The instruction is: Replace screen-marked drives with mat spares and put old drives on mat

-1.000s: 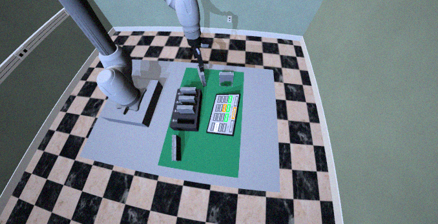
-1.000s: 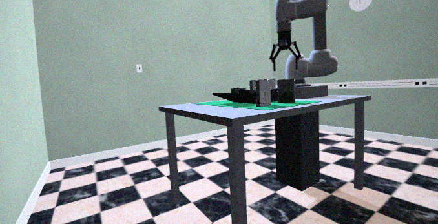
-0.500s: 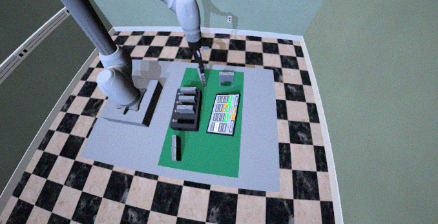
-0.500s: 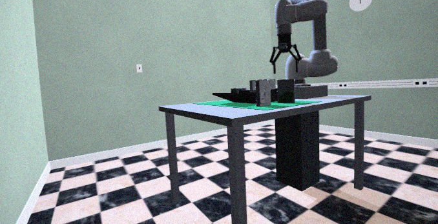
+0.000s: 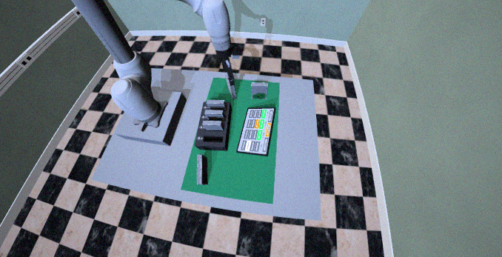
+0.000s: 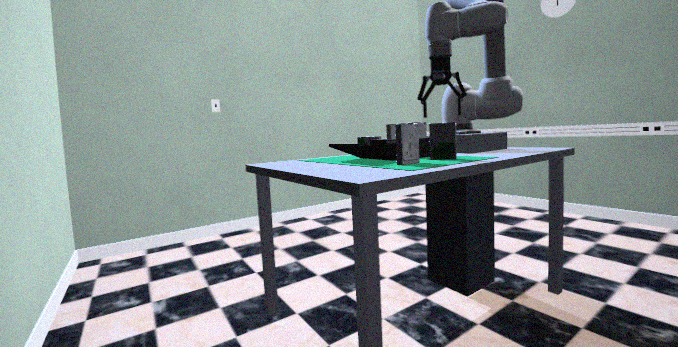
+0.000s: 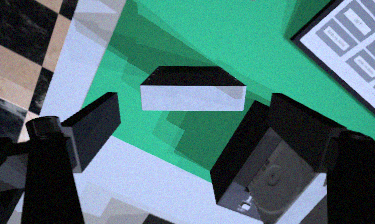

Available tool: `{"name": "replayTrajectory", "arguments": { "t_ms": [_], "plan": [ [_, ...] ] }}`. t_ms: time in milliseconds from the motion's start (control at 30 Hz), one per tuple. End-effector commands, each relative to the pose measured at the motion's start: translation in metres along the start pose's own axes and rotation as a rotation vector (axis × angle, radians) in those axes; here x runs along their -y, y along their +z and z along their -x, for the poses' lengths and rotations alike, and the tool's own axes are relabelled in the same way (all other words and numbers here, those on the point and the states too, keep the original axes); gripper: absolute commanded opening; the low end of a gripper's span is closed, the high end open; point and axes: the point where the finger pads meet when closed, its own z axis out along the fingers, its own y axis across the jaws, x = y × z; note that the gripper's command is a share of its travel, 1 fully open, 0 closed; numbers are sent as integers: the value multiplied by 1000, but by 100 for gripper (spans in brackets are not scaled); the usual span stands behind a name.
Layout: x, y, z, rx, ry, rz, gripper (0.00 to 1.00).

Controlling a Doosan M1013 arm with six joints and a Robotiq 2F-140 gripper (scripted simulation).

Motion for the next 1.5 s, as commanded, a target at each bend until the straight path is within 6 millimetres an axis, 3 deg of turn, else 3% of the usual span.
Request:
{"name": "replayTrajectory", "arguments": {
  "t_ms": [0, 1100, 1467],
  "plan": [
    [0, 1, 0, -1, 0, 0, 89],
    [0, 4, 0, -1, 0, 0, 89],
    [0, 15, 0, -1, 0, 0, 89]
  ]
}}
